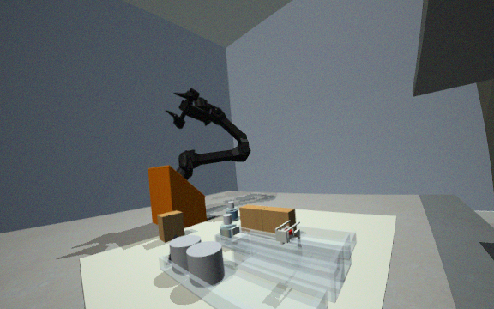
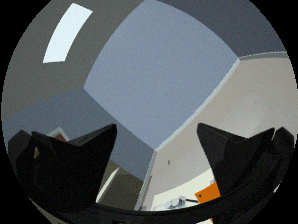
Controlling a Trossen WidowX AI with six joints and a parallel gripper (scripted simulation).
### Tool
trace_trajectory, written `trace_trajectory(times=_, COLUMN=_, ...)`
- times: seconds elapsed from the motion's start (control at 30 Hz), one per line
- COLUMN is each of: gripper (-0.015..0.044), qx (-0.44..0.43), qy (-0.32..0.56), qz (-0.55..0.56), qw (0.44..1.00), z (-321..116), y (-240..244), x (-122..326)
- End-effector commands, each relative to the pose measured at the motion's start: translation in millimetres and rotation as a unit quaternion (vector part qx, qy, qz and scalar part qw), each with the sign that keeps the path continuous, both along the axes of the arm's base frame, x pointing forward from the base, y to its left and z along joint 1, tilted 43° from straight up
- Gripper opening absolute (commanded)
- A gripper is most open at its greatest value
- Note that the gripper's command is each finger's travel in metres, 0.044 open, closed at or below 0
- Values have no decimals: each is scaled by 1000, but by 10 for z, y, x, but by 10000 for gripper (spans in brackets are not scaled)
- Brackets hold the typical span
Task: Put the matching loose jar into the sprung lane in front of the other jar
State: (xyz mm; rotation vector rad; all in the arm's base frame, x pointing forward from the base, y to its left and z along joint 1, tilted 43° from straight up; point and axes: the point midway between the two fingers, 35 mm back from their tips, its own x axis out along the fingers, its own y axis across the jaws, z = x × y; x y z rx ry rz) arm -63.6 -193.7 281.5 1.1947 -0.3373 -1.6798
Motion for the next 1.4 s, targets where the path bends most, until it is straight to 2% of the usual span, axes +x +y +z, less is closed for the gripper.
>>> trace_trajectory(times=0.0, gripper=426, qx=1, qy=0, qz=5, qw=1000, z=-9, y=-9, x=13)
trace_trajectory(times=0.17, gripper=440, qx=35, qy=-7, qz=135, qw=990, z=-236, y=-206, x=395)
trace_trajectory(times=0.37, gripper=440, qx=79, qy=-7, qz=314, qw=946, z=-560, y=-301, x=1027)
trace_trajectory(times=0.57, gripper=440, qx=120, qy=2, qz=482, qw=868, z=-885, y=-149, x=1691)
trace_trajectory(times=0.83, gripper=440, qx=172, qy=20, qz=647, qw=743, z=-1269, y=375, x=2357)
trace_trajectory(times=0.97, gripper=440, qx=189, qy=34, qz=725, qw=661, z=-1452, y=724, x=2606)
trace_trajectory(times=1.13, gripper=440, qx=210, qy=56, qz=819, qw=531, z=-1702, y=1302, x=2818)
trace_trajectory(times=1.37, gripper=440, qx=233, qy=87, qz=911, qw=328, z=-2029, y=2167, x=2794)
